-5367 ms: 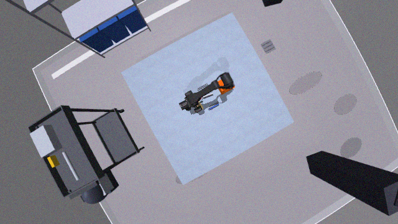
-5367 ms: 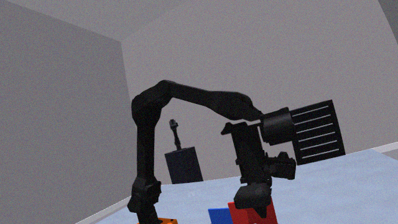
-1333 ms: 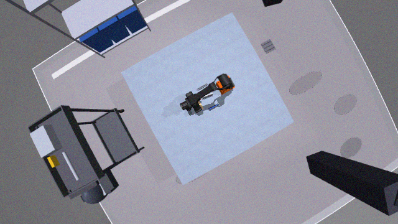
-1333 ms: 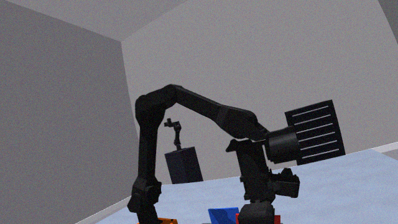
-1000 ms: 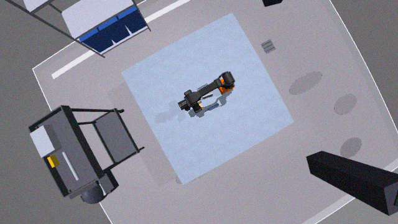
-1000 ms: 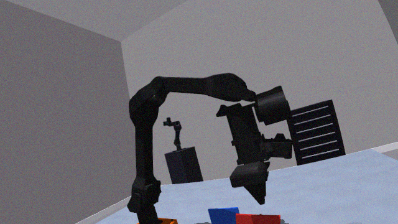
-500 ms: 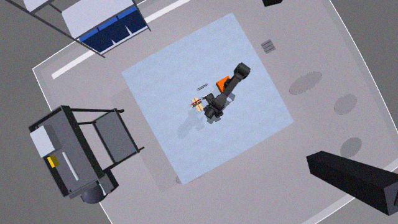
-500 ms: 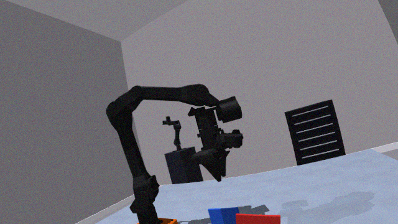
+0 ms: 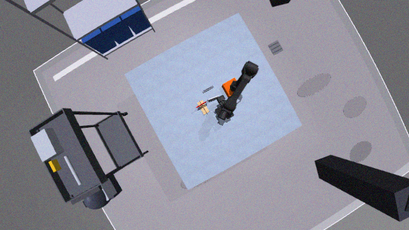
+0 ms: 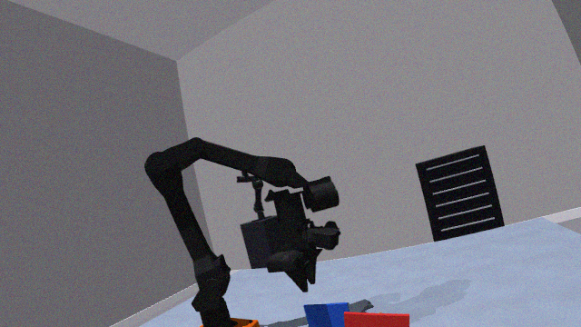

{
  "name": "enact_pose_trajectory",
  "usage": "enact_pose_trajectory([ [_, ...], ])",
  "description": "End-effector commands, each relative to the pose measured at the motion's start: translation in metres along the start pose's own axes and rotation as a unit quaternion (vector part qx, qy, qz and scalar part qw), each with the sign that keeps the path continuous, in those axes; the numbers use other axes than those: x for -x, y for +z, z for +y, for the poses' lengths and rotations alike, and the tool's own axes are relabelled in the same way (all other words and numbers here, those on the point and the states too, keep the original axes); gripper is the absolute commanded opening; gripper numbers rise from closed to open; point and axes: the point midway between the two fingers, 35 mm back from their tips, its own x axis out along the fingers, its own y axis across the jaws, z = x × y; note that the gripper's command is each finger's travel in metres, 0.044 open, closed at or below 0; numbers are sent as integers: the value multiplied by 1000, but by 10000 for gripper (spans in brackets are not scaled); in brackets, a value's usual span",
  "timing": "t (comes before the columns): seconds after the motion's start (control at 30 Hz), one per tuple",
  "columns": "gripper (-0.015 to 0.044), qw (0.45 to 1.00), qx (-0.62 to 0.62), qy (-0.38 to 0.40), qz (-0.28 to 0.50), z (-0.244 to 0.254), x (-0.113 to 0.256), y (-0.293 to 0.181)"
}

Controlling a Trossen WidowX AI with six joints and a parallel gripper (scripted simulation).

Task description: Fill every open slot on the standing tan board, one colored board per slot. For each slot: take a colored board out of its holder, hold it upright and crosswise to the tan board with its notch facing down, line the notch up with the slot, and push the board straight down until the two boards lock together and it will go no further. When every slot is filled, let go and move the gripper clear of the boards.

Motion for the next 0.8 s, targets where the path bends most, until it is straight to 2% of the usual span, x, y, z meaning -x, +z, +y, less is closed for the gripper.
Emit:
enact_pose_trajectory([
  [0.0,187,1000,-2,0,-3,-1,-12,-1],
  [0.77,187,1000,-2,0,-2,0,-49,-3],
])
